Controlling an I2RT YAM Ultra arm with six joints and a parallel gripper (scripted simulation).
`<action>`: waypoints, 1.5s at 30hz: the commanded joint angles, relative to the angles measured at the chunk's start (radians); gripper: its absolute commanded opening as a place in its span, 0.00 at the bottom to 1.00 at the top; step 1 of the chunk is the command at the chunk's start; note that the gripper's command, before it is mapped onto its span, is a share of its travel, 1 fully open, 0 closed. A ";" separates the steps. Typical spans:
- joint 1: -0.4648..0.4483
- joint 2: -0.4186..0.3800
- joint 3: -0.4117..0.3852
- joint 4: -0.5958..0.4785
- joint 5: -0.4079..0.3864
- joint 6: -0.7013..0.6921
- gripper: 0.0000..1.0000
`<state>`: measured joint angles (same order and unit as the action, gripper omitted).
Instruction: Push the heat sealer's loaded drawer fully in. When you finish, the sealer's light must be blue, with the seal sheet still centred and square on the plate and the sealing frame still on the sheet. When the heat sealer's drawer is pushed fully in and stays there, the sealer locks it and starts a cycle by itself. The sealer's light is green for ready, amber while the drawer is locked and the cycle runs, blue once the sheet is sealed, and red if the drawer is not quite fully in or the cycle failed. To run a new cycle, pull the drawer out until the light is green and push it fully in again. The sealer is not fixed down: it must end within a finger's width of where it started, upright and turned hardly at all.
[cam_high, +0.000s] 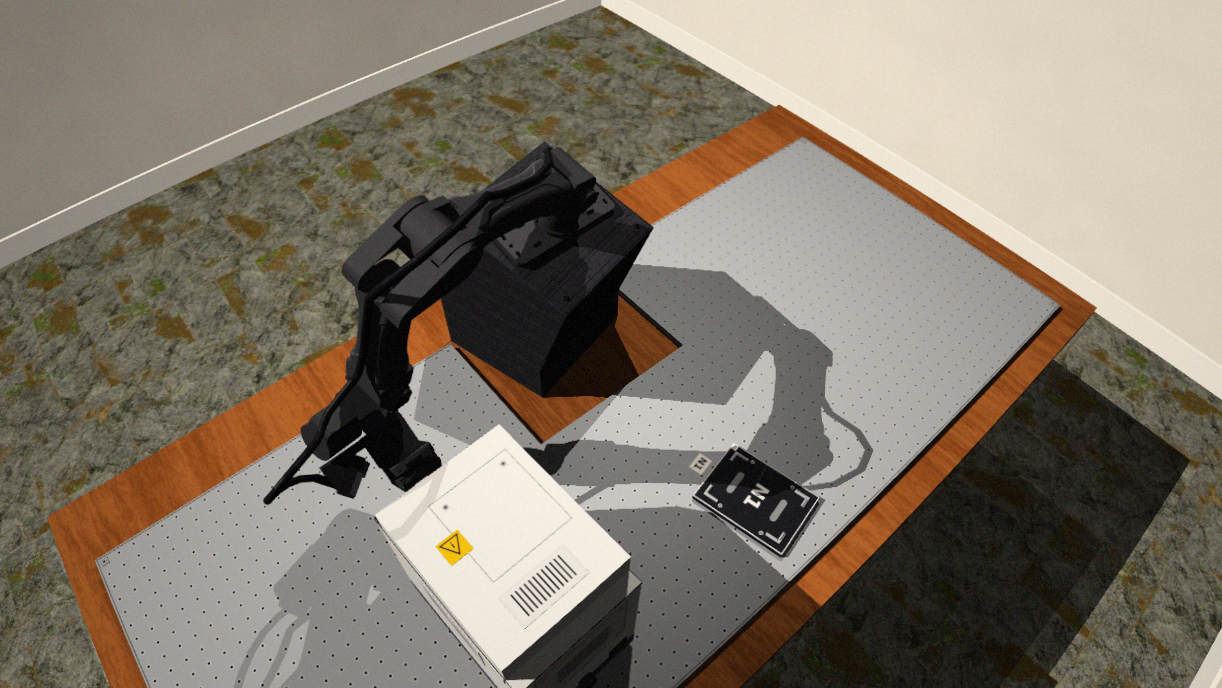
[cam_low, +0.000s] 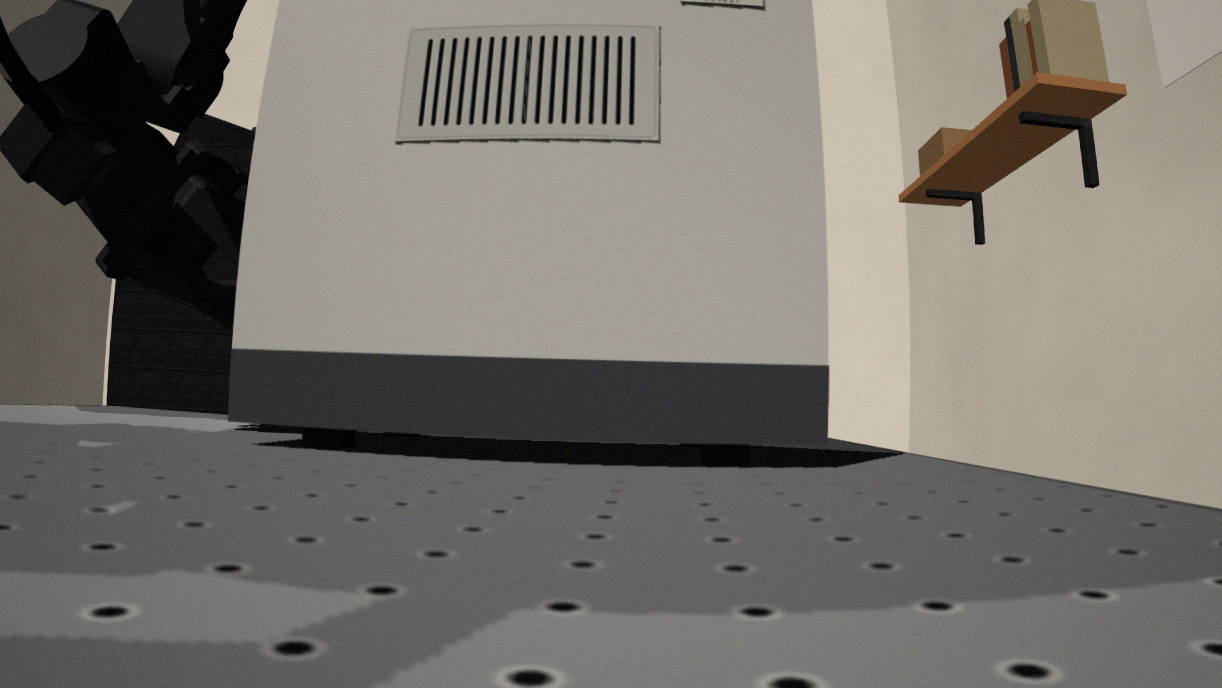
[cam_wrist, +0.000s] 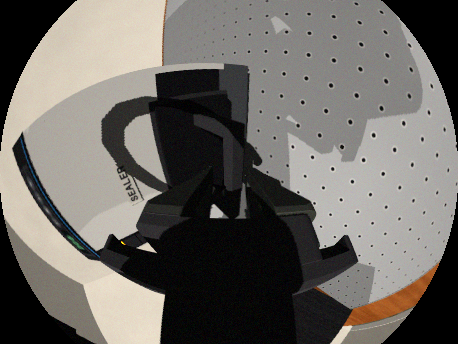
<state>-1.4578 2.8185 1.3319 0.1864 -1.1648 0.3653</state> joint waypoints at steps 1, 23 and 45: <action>-0.017 0.014 0.033 -0.014 -0.018 -0.008 0.30; -0.032 0.019 0.040 -0.044 -0.022 -0.039 0.30; -0.031 0.007 0.045 -0.055 -0.022 -0.046 0.30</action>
<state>-1.4746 2.8288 1.3468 0.1520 -1.1687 0.3325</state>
